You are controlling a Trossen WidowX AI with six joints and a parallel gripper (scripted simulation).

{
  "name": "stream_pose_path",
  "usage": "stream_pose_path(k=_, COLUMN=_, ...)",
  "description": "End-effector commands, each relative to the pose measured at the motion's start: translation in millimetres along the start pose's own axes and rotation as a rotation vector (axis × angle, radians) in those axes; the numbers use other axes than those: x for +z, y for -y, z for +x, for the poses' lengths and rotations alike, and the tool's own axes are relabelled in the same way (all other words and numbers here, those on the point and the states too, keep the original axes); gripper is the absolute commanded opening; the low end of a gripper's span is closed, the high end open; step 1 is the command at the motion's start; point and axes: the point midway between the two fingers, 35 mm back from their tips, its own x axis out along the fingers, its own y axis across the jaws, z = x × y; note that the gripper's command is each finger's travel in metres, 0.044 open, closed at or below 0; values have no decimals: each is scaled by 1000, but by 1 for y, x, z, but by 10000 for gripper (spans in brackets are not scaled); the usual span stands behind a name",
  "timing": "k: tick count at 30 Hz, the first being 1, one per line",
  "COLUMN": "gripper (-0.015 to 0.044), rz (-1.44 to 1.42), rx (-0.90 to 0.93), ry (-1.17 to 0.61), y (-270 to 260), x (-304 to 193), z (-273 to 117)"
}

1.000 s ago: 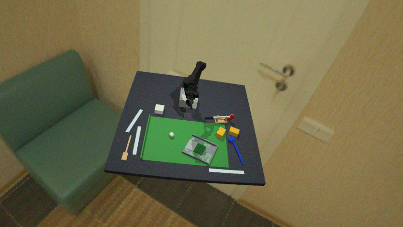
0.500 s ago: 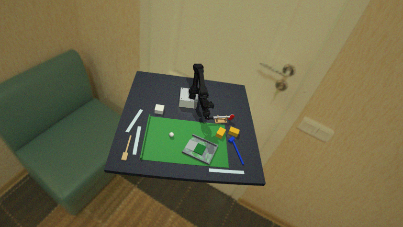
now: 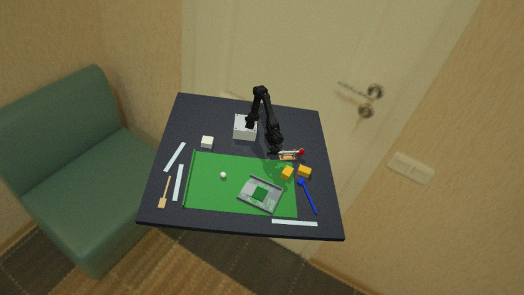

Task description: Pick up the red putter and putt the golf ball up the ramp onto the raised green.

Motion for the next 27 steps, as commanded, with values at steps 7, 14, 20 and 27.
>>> stream_pose_path(k=7, gripper=440, rz=3, rx=12, ry=-8, y=-1, x=-5, z=22)
stream_pose_path(k=14, gripper=440, rz=4, rx=12, ry=-8, y=-1, x=-11, z=41)
stream_pose_path(k=20, gripper=440, rz=4, rx=12, ry=-8, y=-1, x=-12, z=44)
stream_pose_path(k=27, gripper=440, rz=4, rx=12, ry=-8, y=-1, x=-15, z=55)
